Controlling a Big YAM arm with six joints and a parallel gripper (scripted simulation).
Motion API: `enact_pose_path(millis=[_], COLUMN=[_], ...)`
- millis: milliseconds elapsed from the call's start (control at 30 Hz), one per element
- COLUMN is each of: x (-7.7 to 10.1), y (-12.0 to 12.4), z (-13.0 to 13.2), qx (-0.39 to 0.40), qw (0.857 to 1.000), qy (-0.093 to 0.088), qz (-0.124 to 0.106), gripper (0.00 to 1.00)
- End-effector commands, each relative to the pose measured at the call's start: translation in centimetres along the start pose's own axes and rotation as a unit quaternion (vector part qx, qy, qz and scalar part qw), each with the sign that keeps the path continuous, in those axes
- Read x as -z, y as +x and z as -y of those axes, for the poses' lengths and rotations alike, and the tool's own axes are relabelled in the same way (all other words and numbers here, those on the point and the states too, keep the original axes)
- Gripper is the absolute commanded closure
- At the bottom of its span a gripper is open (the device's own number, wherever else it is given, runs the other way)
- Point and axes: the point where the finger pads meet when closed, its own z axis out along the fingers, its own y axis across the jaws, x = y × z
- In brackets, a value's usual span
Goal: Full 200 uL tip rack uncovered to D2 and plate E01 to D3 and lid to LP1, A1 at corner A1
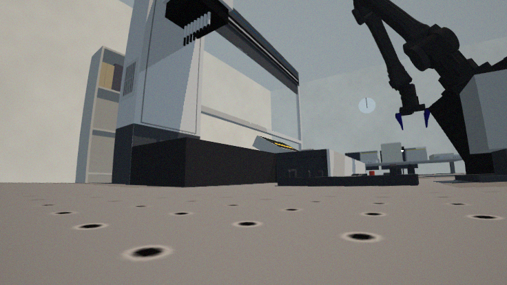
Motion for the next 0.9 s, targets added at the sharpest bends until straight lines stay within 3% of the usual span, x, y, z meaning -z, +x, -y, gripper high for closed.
enact_pose_path(millis=[0,333,433,500,700,733,767,833,867], x=[2.7,2.8,2.7,2.7,2.9,2.9,1.6,1.6,3.3], y=[-2.4,-2.3,-2.7,-2.3,-2.2,-2.3,-1.7,-1.7,-2.9], z=[-2.8,-8.1,-6.9,-9.6,-12.8,-12.9,-11.3,-11.3,-11.4], qx=[0.000,0.001,-0.016,0.000,0.001,0.001,-0.008,-0.008,-0.014], qw=[0.999,0.999,0.999,0.999,0.999,0.999,1.000,1.000,0.999], qy=[-0.004,-0.007,-0.006,-0.006,-0.008,-0.009,-0.005,-0.005,-0.009], qz=[0.032,0.032,0.033,0.031,0.032,0.034,0.022,0.022,0.039], gripper=[0.00,0.00,0.00,0.00,0.00,0.00,0.00,0.00,0.00])
